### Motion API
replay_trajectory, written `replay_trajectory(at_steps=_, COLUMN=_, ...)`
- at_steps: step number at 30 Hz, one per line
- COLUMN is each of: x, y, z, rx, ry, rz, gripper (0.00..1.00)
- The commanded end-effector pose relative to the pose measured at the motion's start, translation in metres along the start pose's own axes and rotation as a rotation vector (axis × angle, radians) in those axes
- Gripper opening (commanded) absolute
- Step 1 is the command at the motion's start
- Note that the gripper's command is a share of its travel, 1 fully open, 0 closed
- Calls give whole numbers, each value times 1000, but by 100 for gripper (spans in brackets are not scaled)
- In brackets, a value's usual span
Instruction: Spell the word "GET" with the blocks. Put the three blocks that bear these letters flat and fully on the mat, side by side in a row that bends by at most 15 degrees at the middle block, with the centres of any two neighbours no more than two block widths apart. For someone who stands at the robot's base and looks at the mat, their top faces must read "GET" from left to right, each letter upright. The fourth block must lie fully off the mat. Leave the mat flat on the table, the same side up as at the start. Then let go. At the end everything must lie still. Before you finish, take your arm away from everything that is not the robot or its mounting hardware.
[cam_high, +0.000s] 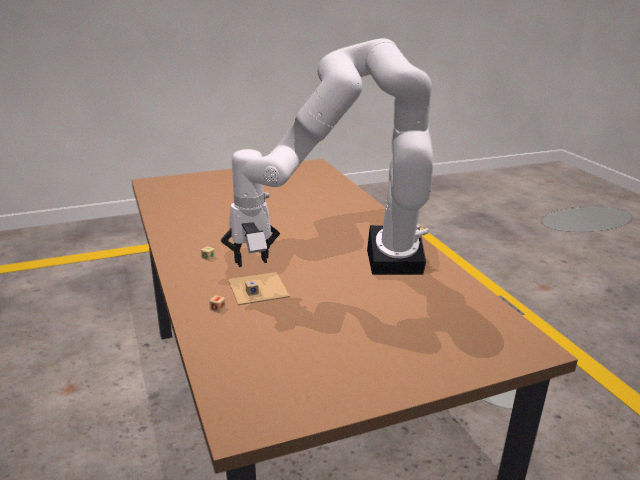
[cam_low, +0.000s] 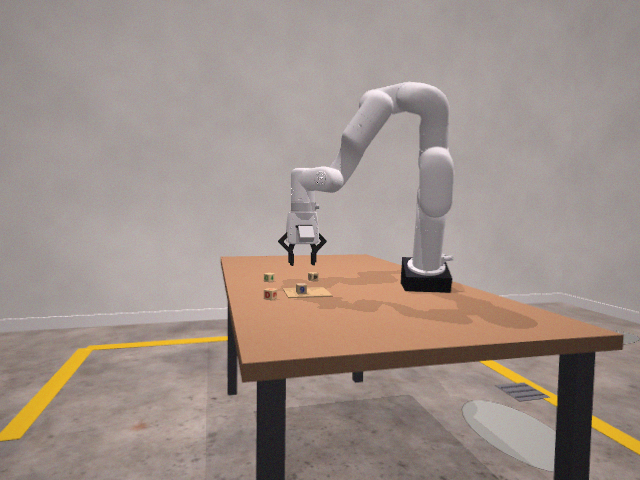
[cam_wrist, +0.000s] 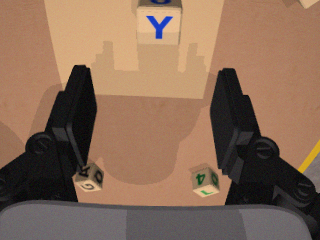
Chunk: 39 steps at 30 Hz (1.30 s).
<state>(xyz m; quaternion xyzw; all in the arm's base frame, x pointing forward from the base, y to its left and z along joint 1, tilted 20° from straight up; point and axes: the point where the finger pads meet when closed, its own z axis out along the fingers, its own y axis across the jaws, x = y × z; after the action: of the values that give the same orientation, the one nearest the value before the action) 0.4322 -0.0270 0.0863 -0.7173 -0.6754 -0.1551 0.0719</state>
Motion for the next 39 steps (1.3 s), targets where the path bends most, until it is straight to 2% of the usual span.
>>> replay_trajectory(at_steps=1, x=0, y=1, z=-1, rx=-4, ry=-1, rz=0, gripper=69)
replay_trajectory(at_steps=19, x=0, y=1, z=2, rx=-4, ry=-1, rz=1, gripper=69)
replay_trajectory(at_steps=39, x=0, y=2, z=26, rx=-4, ry=-2, rz=1, gripper=69)
